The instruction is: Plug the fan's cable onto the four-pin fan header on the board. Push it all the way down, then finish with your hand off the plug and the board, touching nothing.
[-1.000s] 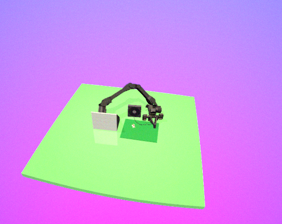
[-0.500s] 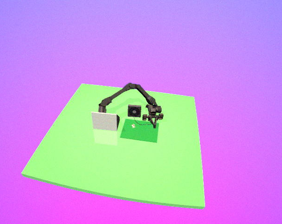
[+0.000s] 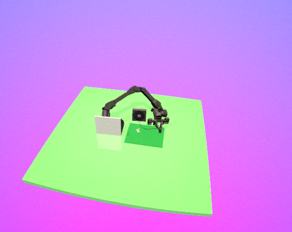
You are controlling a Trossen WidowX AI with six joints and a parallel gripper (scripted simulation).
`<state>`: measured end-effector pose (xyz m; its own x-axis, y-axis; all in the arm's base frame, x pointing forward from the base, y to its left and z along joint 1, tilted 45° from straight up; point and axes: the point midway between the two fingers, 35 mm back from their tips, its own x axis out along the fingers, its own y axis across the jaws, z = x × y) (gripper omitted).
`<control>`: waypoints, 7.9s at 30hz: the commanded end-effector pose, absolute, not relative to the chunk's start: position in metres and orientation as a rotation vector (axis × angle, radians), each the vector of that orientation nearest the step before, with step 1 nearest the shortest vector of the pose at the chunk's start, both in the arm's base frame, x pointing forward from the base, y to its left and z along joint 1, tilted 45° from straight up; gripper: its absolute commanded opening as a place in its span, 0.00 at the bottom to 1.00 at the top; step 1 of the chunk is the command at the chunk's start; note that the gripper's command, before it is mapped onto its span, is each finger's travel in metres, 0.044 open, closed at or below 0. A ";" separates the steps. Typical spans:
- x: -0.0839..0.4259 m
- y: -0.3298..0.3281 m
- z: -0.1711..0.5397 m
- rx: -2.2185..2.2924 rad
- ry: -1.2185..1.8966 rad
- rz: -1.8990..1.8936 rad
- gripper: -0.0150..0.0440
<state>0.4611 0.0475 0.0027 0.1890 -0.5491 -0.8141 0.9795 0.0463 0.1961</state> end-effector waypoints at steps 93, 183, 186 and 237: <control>0.428 0.033 0.077 1.181 1.347 -1.136 1.00; 0.465 -0.001 -0.017 1.845 1.632 -0.676 1.00; 0.465 0.002 -0.021 1.845 1.633 -0.676 1.00; 0.333 -0.023 0.005 1.610 1.638 -0.396 0.25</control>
